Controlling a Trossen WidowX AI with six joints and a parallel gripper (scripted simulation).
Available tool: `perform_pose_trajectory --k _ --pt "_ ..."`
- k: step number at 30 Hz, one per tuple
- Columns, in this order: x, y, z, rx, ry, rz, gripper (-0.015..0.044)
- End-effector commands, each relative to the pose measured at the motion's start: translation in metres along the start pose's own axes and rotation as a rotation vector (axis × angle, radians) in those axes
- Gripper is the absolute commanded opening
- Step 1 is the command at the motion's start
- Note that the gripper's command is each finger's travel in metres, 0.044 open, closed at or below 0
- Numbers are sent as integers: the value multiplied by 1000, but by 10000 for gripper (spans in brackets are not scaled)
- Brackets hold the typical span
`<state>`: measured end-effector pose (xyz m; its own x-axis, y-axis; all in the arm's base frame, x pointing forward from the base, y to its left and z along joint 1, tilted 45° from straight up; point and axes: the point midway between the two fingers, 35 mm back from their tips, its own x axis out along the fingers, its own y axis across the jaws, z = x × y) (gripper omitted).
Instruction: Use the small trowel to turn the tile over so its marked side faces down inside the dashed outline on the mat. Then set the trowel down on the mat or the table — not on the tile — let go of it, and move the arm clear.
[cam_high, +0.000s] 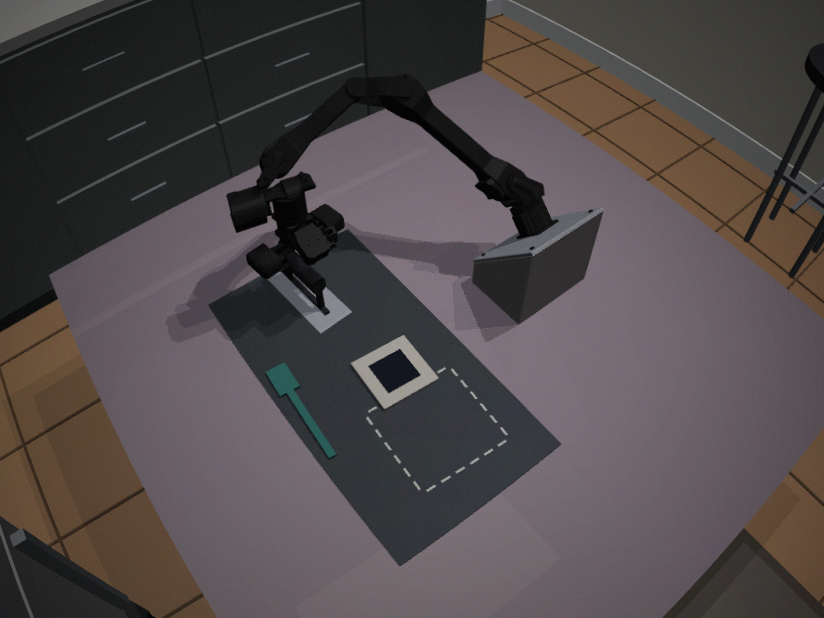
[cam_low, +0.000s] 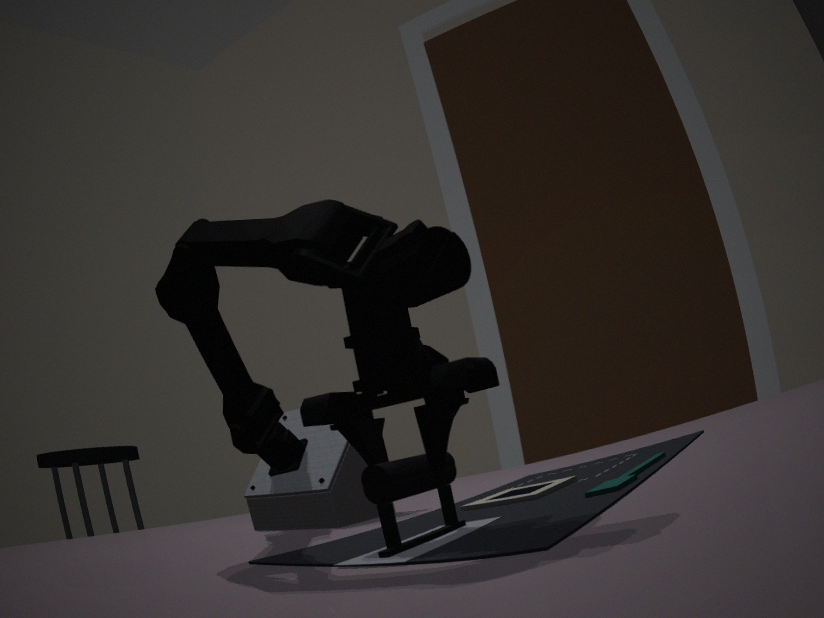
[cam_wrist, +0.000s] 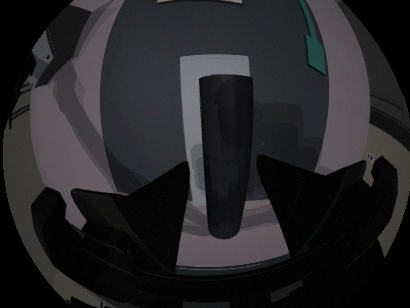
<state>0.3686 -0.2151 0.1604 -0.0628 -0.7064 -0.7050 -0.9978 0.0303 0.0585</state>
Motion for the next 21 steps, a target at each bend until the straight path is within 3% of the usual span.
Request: perform_pose_trajectory --k 1,15,21 --pt "1 0 1 -7 0 4 270" --pt "1 0 1 -7 0 4 270" --pt "-44 4 1 -29 1 4 270"
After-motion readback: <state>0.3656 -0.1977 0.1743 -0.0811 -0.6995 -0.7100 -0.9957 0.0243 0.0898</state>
